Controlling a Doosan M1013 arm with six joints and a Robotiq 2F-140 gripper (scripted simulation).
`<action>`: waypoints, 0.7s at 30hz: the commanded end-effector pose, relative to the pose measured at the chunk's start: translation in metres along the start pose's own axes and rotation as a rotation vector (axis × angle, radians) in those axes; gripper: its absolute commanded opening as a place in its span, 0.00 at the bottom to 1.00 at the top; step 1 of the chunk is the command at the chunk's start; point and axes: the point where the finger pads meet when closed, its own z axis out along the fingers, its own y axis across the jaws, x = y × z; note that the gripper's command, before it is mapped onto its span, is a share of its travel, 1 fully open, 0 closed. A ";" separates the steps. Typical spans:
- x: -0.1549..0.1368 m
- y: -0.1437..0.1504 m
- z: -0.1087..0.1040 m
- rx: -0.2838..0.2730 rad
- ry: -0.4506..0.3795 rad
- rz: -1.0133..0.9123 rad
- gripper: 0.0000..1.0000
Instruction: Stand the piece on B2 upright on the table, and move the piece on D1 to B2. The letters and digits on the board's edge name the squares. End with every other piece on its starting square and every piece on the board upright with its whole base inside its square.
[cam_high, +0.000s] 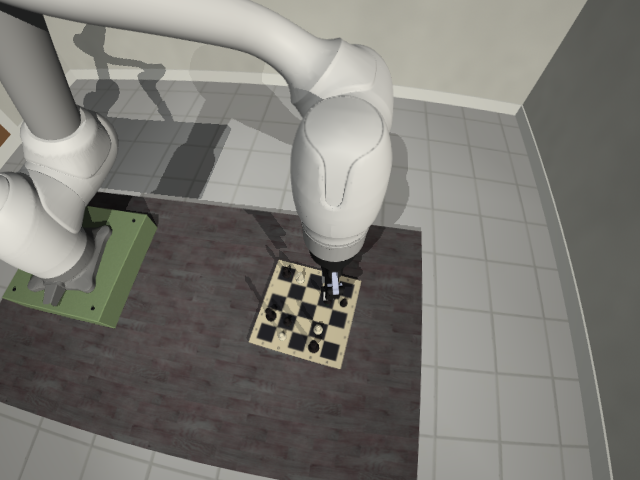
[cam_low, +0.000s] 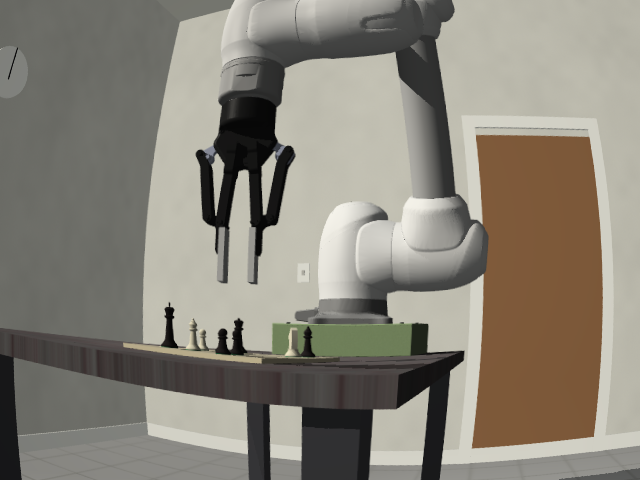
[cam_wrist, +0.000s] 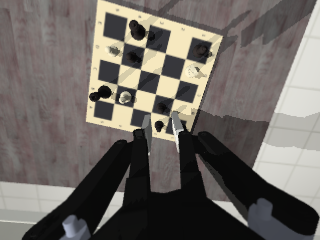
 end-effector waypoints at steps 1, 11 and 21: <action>0.000 0.000 0.002 0.000 0.000 0.000 0.20; 0.000 0.000 0.011 0.000 0.000 0.000 0.20; 0.000 0.000 0.026 0.000 0.000 0.000 0.20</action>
